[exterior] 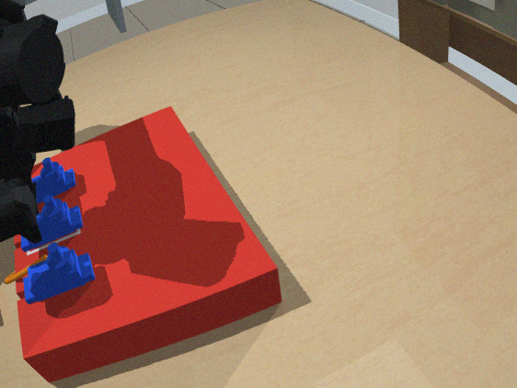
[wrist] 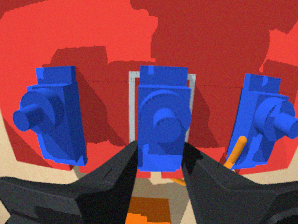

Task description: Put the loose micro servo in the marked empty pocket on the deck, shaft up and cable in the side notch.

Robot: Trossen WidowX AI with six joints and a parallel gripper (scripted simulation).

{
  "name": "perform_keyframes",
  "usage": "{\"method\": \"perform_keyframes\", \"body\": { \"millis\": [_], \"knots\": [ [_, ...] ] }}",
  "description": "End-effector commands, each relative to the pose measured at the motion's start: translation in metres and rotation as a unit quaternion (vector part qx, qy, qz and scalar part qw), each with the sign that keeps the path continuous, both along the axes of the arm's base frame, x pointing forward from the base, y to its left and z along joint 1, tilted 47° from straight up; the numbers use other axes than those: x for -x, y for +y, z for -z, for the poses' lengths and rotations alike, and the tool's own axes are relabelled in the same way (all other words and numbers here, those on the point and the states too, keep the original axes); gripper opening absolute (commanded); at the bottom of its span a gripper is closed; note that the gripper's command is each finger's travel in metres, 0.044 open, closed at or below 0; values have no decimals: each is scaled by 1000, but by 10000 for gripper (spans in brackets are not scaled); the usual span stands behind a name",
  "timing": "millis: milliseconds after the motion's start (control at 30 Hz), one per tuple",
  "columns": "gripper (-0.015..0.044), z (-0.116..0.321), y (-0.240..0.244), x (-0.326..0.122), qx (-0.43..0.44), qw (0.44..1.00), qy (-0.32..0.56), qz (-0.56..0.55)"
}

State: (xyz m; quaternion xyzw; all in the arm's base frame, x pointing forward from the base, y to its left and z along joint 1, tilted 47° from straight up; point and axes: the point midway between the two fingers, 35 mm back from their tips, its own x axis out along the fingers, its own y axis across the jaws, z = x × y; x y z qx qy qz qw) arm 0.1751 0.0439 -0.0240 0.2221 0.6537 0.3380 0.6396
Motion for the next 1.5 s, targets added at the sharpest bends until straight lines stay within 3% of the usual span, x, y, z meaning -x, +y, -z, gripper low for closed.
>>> {"method": "perform_keyframes", "body": {
  "millis": [0, 100, 567, 900, 1100, 1467],
  "knots": [
    [105, 0, 0, 0, 0, 1000, 0, 2],
    [184, 0, 0, 0, 0, 1000, 0, 2],
    [187, -24, -25, -3, 1, 1000, 0, 2],
    [440, -50, -44, -71, 1, 1000, -2, 3],
    [440, -74, -55, -116, 1, 1000, -2, 2],
    [440, -106, -89, -110, 3, 1000, -7, -1]
  ]
}}
